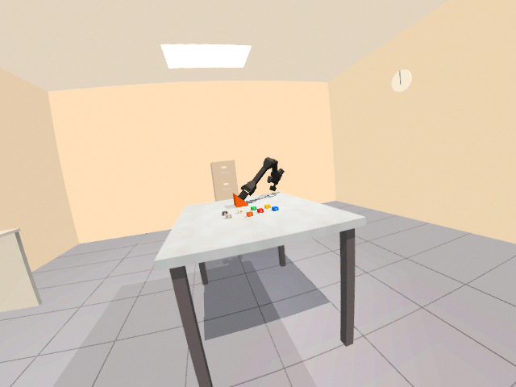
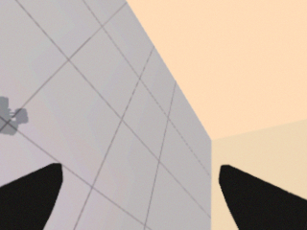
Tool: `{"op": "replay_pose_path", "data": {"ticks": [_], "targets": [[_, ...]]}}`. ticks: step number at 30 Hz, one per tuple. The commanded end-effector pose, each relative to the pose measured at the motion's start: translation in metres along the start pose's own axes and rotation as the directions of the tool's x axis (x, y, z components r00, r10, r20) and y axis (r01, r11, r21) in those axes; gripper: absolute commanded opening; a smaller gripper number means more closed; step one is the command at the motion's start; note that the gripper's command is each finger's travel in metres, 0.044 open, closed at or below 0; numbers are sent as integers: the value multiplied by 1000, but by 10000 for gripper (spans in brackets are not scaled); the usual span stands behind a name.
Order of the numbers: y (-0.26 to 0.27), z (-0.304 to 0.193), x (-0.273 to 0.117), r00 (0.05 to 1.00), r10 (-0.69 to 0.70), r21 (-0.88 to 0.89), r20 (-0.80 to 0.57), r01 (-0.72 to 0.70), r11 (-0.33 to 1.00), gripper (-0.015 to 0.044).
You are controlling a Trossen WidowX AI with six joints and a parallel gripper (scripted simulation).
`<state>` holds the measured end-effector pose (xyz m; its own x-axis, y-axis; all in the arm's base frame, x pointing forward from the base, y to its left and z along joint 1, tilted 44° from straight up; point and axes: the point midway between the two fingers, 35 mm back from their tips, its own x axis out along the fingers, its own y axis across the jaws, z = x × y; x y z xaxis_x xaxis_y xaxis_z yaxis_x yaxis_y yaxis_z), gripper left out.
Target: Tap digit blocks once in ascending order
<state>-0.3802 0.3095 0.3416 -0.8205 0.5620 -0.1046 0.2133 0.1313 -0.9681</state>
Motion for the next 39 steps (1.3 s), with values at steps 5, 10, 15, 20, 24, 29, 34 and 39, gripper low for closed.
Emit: {"op": "replay_pose_path", "data": {"ticks": [5,10,15,20,24,29,34,39], "targets": [[-33,-124,-62,961,-54,-25,-271,49,998,400],[-31,-197,-111,892,-43,-9,-449,43,999,400],[-30,-255,-174,788,-31,6,-615,44,999,400],[-19,-294,-234,662,21,5,-749,-26,1000,400],[-6,-332,-295,520,39,22,-853,-39,999,400],[27,-363,-369,358,122,105,-926,-67,992,400],[71,-378,-442,192,264,267,-945,-14,964,400],[108,-375,-521,15,390,389,-921,92,916,400]]}}
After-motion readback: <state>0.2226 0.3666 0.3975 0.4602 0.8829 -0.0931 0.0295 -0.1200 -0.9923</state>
